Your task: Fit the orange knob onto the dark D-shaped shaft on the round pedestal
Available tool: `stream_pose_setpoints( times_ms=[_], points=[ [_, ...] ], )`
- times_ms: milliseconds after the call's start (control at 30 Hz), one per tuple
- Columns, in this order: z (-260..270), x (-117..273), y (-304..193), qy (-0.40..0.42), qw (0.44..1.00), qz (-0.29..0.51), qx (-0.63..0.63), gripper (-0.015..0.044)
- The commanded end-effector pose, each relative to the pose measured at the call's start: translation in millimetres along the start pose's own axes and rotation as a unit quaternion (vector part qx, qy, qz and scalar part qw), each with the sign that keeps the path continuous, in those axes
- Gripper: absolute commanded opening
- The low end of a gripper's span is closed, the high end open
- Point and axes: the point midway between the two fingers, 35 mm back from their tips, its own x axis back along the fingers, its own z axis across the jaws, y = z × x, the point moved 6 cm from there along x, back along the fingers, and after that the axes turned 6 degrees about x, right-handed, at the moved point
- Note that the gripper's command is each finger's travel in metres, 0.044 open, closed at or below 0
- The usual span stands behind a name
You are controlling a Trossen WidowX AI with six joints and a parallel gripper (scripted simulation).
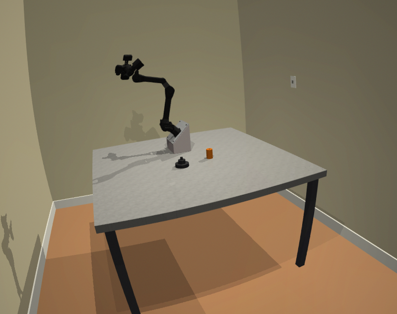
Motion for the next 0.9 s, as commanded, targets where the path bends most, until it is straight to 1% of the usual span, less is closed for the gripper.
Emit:
stream_pose_setpoints(
  times_ms=[0,33,133,333,400,467,667,867],
  points=[
    [0.0,0.0,0.0,0.000,1.000,0.000,0.000,0.0426],
    [0.3,0.2,0.7,-0.001,1.000,-0.002,-0.001,0.0440],
    [11.1,-0.5,16.0,-0.005,0.999,-0.033,-0.010,0.0440],
    [67.0,-4.8,77.8,0.070,0.990,-0.121,-0.029,0.0440],
    [66.2,-4.9,80.6,0.065,0.989,-0.132,-0.032,0.0440],
    [70.5,-3.6,93.4,0.062,0.983,-0.166,-0.042,0.0440],
    [120.2,18.6,144.7,0.141,0.958,-0.243,-0.063,0.0440],
    [161.2,57.6,183.8,0.224,0.916,-0.327,-0.069,0.0440]
  ],
)
